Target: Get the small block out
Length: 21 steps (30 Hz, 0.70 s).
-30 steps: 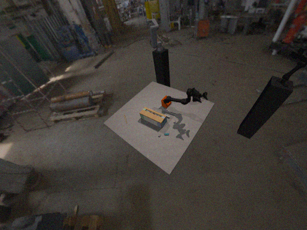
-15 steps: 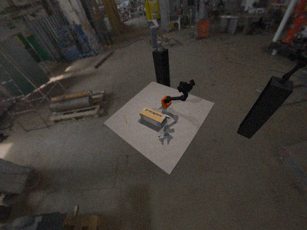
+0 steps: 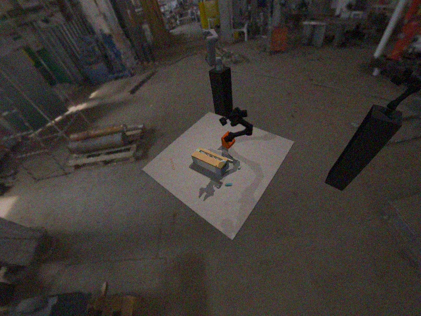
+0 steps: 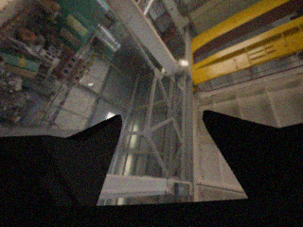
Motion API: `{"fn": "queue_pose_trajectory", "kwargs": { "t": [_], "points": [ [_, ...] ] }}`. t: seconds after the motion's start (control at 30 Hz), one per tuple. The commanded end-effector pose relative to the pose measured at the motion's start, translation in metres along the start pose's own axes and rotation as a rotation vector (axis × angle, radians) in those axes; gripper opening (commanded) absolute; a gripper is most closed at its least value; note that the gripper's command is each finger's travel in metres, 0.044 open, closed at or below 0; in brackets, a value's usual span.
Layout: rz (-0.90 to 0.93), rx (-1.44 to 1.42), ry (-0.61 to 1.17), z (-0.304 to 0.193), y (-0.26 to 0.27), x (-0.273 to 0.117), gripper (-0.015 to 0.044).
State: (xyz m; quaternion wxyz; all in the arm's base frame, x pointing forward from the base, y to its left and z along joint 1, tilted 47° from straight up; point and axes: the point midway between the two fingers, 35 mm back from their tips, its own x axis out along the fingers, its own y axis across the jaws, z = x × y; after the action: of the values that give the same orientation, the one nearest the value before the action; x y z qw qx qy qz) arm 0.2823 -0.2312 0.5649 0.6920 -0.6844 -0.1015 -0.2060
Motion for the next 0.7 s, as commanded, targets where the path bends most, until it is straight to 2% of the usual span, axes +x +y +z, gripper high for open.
{"fn": "queue_pose_trajectory", "kwargs": {
  "t": [0.0, 0.33, 0.67],
  "points": [
    [0.178, 0.044, 0.044, -0.029, 0.069, 0.012, 0.0400],
    [0.615, 0.164, 0.083, -0.057, 0.229, 0.001, 0.0400],
    [1.105, 0.256, -0.066, -0.031, 0.375, -0.060, 0.0400]
  ]
}}
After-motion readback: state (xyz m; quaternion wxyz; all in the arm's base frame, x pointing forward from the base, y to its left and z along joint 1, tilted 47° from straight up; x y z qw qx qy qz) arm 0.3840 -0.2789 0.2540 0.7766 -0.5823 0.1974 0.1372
